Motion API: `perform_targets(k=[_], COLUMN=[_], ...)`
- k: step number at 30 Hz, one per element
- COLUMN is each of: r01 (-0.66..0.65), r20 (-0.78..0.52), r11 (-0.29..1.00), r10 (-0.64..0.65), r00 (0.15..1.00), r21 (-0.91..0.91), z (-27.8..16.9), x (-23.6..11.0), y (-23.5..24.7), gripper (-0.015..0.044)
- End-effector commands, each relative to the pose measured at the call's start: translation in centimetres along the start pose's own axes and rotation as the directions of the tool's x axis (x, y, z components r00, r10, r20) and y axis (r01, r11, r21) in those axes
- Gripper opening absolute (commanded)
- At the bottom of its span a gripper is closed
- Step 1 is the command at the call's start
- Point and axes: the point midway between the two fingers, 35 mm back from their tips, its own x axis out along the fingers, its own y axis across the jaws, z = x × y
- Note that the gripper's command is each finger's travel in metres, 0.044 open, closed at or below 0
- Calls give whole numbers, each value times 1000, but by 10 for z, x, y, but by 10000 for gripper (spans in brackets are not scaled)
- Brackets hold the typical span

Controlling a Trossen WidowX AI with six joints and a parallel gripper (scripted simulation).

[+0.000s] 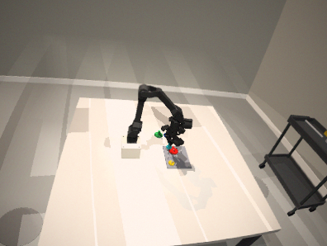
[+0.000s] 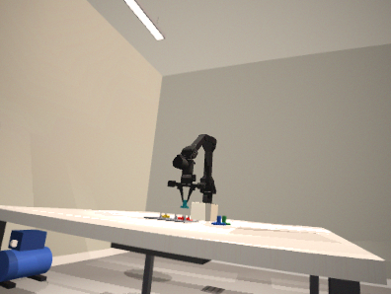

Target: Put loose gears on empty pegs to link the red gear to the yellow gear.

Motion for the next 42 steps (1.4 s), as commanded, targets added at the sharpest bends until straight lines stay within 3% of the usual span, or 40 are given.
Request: perform_targets(k=[1, 10, 25, 32, 42], r01=[4, 4, 4, 4, 4], r20=[-2, -2, -2, -2, -2], r11=[1000, 1000, 974, 989, 995], r10=[-4, -4, -4, -4, -4], r00=[1000, 1000, 1000, 1000, 1000], r21=[-4, -13, -225, -147, 103], z=[-1, 0, -1, 0, -1], x=[-1, 0, 19, 29, 43], y=[-1, -1, -1, -1, -1], gripper=[0, 0, 0, 0, 0])
